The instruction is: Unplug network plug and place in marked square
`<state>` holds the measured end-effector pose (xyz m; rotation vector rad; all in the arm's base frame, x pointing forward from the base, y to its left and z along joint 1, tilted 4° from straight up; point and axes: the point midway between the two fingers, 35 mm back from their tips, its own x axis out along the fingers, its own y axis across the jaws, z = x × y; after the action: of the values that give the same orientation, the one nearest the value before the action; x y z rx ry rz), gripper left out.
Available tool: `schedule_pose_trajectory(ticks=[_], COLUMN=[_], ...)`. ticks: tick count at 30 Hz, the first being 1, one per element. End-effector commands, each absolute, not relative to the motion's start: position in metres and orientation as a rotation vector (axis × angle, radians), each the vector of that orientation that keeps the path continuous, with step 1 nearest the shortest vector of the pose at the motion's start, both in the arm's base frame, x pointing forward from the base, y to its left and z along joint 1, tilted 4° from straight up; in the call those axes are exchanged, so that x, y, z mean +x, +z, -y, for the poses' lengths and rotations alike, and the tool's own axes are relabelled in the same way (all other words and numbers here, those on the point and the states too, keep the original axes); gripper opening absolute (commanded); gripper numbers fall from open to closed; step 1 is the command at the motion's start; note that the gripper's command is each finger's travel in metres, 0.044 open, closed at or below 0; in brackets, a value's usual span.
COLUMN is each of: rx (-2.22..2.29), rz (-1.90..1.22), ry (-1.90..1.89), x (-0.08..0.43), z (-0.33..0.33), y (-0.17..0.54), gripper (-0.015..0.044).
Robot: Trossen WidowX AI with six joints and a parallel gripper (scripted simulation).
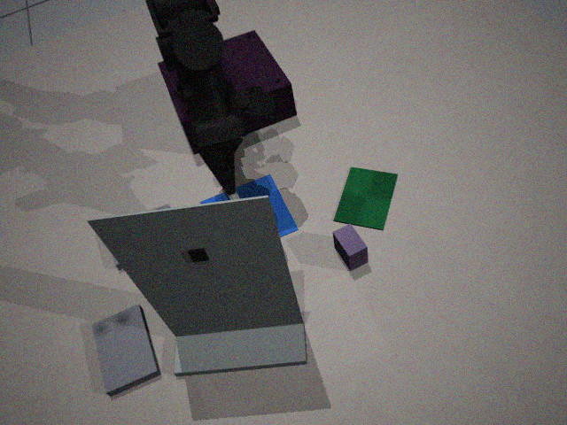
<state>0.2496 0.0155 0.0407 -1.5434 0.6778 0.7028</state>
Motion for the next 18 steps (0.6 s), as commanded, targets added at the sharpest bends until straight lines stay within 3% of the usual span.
schedule_pose_trajectory(ticks=[1,18], rx=[-1.492,-1.452], rz=[-0.689,-0.703], ry=[0.799,0.862], x=[0.237,0.229], z=[-0.019,-0.022], y=[0.034,0.02], gripper=[0.0,0.0])
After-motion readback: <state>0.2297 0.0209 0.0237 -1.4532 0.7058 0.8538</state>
